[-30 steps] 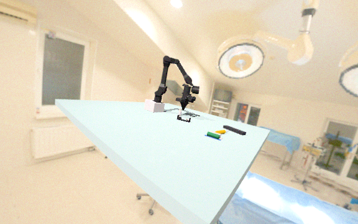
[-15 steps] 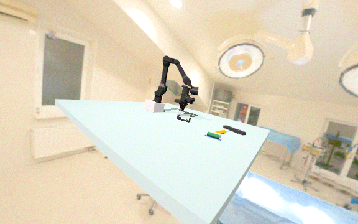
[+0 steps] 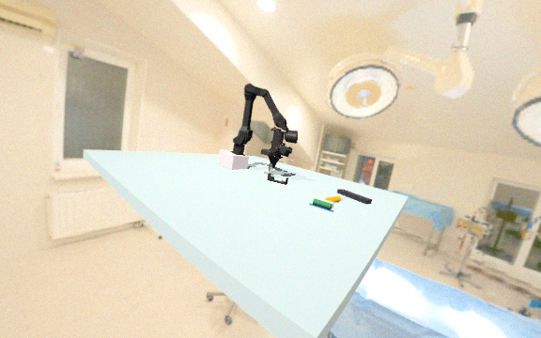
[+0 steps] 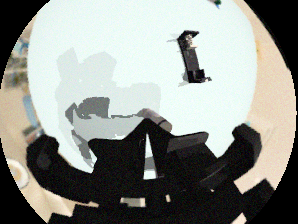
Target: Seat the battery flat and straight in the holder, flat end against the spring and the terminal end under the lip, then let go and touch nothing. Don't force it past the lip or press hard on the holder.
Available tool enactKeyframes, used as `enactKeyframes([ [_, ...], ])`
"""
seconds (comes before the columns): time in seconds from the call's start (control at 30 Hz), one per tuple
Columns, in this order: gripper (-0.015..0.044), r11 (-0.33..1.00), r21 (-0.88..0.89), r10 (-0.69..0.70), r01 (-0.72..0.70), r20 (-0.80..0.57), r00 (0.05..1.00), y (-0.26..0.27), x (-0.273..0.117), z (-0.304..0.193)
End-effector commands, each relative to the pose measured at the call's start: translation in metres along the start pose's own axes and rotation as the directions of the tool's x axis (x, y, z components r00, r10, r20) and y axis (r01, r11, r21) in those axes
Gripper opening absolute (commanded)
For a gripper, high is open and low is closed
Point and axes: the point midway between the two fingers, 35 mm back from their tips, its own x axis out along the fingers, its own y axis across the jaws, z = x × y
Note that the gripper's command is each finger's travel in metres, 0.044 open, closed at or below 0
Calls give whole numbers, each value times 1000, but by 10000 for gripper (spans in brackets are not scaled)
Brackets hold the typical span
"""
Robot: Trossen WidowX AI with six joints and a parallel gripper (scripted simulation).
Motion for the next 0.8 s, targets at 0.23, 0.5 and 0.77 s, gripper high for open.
enactKeyframes([
  [0.23, 0, 1000, -4, 3, -3, 0, 1000, -18, 0, -2],
  [0.5, 0, 1000, -1, -2, 2, 0, 1000, -22, -12, 0],
  [0.77, 0, 1000, -4, 2, -2, 1, 1000, -27, -79, -2],
])
